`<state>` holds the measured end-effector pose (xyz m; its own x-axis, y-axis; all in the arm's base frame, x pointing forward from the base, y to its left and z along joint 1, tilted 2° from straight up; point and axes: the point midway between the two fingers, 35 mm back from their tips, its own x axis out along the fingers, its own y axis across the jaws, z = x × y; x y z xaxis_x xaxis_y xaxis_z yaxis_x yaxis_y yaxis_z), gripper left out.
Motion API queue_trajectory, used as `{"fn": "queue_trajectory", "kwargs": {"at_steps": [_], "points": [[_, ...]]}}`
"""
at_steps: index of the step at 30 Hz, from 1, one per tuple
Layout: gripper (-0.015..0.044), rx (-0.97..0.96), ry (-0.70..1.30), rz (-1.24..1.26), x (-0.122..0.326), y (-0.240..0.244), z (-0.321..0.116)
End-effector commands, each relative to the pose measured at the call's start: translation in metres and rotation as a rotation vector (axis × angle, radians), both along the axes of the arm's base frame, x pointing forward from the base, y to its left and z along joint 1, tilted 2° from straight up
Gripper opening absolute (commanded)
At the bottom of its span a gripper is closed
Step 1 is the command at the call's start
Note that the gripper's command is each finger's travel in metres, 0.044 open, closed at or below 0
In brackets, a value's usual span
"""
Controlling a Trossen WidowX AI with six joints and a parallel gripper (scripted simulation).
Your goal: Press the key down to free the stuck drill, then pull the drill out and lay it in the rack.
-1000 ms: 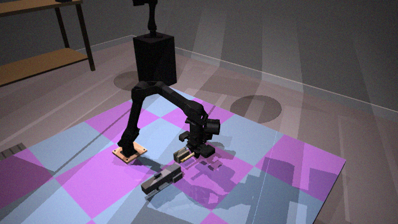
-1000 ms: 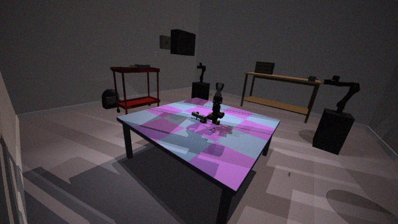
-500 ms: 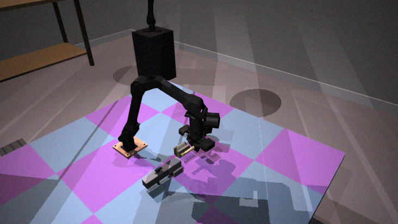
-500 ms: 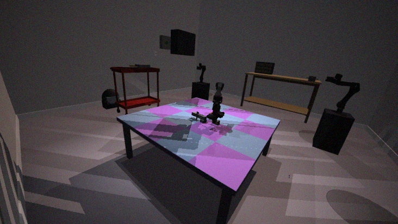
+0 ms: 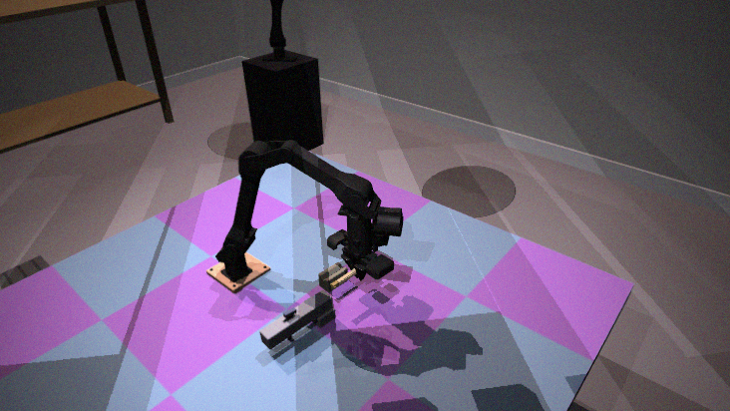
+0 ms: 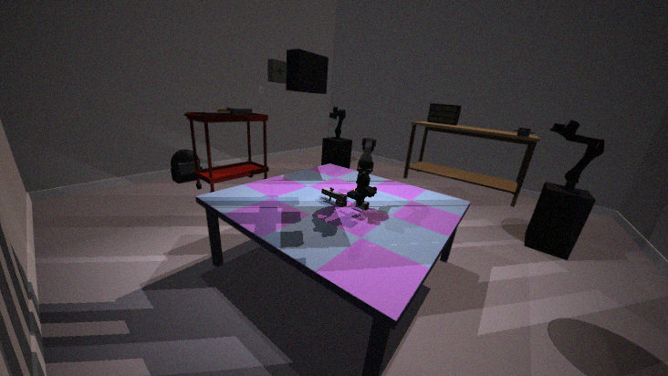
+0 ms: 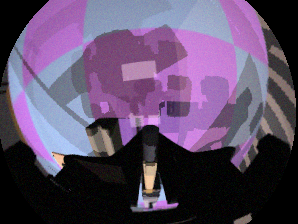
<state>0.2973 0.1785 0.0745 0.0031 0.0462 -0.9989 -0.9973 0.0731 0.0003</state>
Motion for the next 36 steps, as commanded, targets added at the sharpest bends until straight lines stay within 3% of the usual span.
{"fn": "queue_trajectory", "kwargs": {"at_steps": [1, 36], "points": [[0.0000, 0.005, -0.004, 0.004, 0.001, 0.000, 0.003], [0.0000, 0.005, -0.004, 0.004, 0.001, 0.000, 0.014]]}}
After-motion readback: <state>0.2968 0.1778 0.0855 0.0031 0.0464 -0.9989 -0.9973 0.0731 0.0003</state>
